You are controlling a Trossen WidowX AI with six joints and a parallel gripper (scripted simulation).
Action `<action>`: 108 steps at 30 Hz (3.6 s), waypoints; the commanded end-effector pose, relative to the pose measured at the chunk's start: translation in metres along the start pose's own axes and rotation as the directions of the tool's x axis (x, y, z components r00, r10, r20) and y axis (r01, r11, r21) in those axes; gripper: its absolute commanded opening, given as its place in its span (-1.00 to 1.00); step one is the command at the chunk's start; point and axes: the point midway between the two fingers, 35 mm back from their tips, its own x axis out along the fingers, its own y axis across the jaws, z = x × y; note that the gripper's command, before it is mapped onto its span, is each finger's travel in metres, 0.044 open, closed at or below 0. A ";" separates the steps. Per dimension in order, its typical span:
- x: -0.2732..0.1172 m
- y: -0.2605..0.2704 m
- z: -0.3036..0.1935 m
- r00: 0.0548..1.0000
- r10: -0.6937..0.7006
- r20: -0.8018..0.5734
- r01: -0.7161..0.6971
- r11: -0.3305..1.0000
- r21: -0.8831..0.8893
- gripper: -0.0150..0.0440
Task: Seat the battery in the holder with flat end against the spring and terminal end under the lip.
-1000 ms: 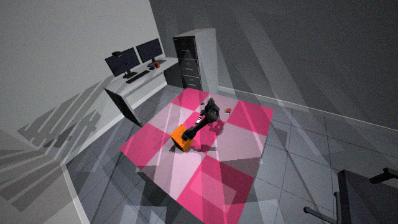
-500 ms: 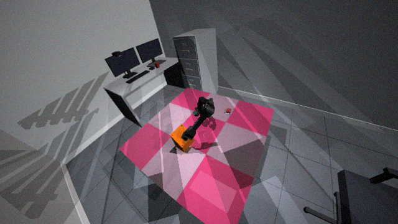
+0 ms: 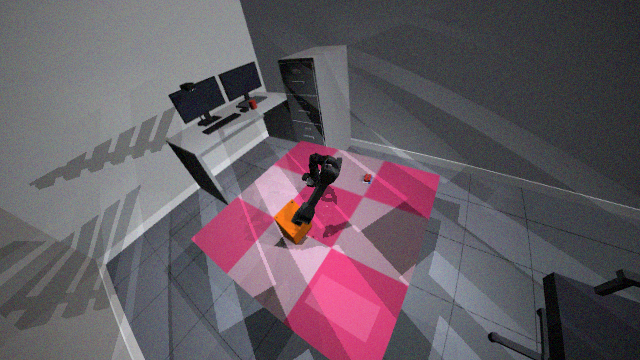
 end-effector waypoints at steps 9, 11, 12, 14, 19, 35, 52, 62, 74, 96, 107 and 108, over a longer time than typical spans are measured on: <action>0.024 -0.001 0.001 0.988 0.001 0.156 0.000 1.000 -0.007 -0.25; 0.029 -0.001 0.002 0.982 0.002 0.189 -0.001 1.000 -0.003 -0.25; 0.032 0.000 0.003 0.979 0.002 0.205 -0.002 1.000 -0.002 -0.25; 0.037 0.000 0.004 0.971 0.002 0.237 -0.003 1.000 0.002 -0.25; 0.040 0.000 0.004 0.965 0.004 0.261 -0.006 1.000 0.005 -0.25; 0.046 0.000 0.000 0.938 0.004 0.348 -0.007 1.000 0.005 -0.25; 0.052 0.000 -0.004 0.899 0.005 0.438 -0.009 1.000 0.006 -0.25; 0.056 0.001 -0.005 0.873 0.007 0.489 -0.011 1.000 0.005 -0.25; 0.058 0.001 -0.009 0.868 0.009 0.497 -0.013 1.000 0.004 -0.25; 0.059 0.001 -0.020 0.866 0.010 0.499 -0.014 1.000 0.004 -0.25; 0.059 0.001 -0.025 0.865 0.011 0.502 -0.015 1.000 0.004 -0.25; 0.059 0.001 -0.026 0.864 0.011 0.503 -0.015 1.000 0.004 -0.25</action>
